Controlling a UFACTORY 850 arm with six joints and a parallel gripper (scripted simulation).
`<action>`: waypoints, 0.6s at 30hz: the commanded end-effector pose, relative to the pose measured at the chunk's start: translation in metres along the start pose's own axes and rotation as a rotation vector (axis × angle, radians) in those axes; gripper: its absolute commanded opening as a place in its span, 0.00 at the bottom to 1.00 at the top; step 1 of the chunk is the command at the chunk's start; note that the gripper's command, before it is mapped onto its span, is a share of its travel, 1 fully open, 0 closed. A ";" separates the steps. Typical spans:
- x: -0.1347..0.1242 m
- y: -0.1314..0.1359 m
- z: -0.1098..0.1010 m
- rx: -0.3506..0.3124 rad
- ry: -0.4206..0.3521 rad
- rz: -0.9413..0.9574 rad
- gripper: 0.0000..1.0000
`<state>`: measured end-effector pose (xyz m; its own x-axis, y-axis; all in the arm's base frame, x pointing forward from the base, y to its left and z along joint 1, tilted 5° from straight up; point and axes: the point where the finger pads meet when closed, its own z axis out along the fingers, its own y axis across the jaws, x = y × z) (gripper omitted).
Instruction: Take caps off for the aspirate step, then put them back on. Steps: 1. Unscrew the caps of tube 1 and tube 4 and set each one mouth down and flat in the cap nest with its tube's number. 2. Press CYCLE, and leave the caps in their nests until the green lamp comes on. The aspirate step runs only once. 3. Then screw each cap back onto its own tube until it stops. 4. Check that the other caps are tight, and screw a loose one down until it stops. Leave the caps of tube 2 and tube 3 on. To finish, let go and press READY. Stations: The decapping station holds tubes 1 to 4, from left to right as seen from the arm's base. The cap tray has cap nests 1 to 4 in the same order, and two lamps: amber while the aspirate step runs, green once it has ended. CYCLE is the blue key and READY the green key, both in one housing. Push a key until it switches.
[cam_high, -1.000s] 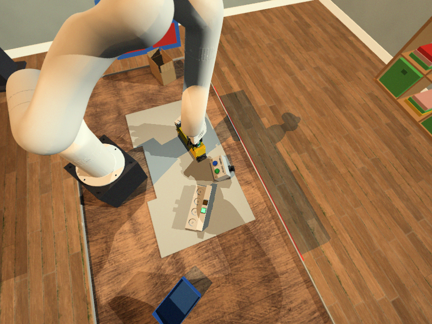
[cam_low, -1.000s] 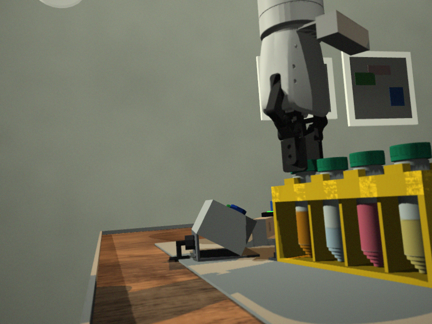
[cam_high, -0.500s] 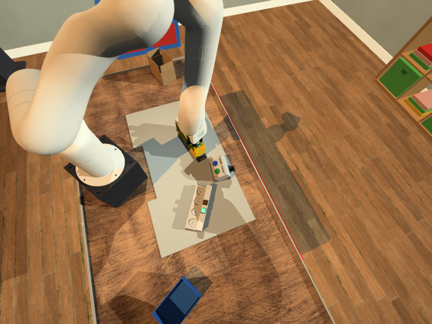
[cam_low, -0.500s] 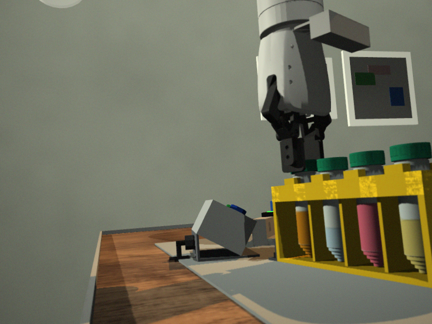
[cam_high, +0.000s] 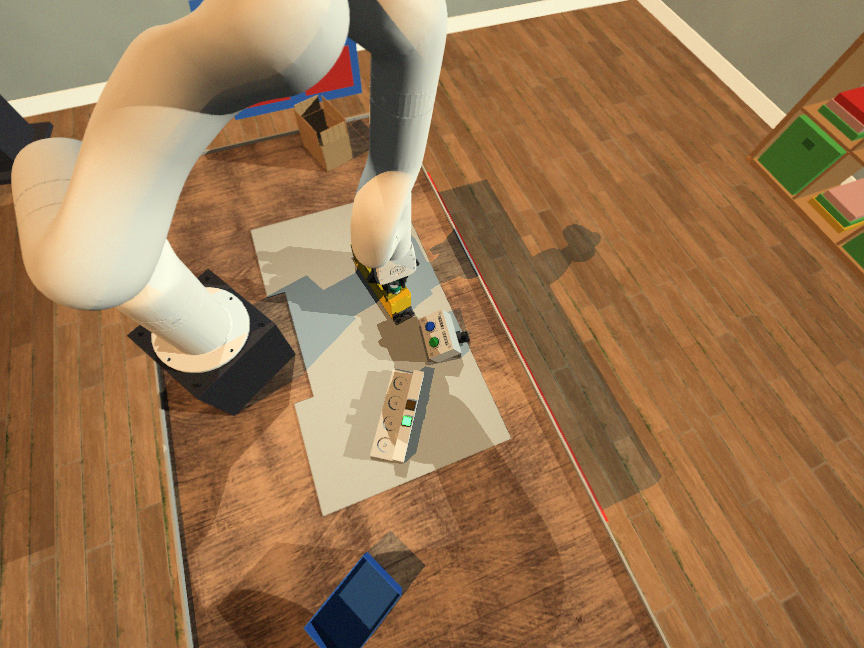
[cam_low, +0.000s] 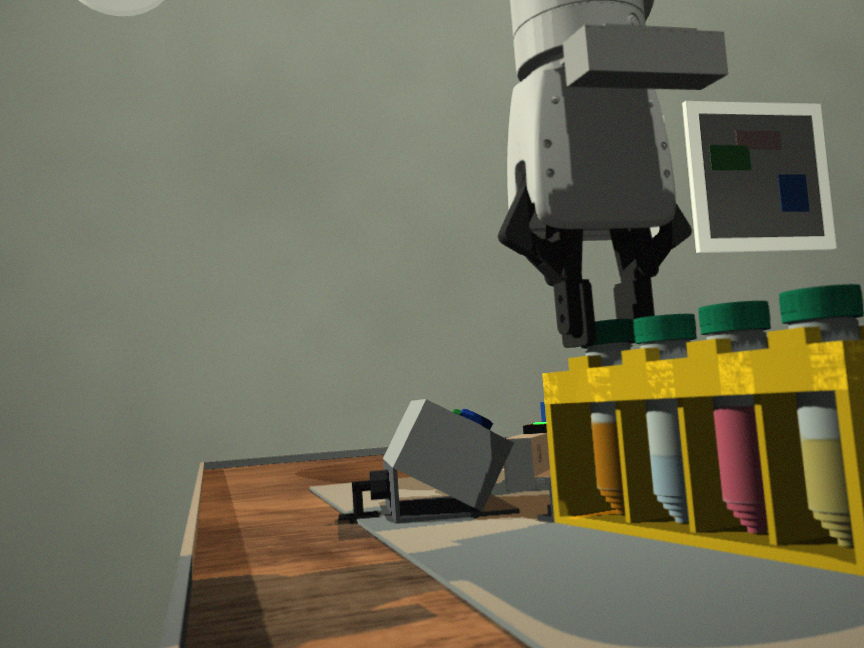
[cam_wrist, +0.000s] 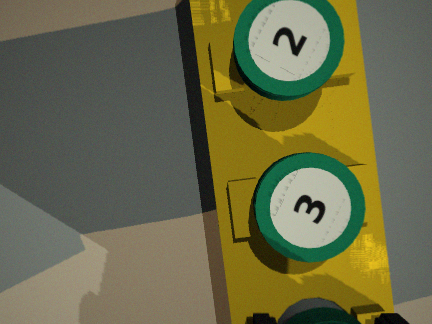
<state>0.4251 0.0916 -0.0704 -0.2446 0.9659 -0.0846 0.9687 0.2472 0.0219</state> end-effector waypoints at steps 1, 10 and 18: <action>0.000 0.001 0.000 -0.017 0.010 0.180 0.00; 0.000 0.001 0.000 -0.017 0.010 0.265 0.00; 0.000 0.001 0.000 -0.017 0.010 0.265 0.46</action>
<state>0.4251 0.0911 -0.0711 0.0164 0.9969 -0.0766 0.9989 -0.0130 0.0451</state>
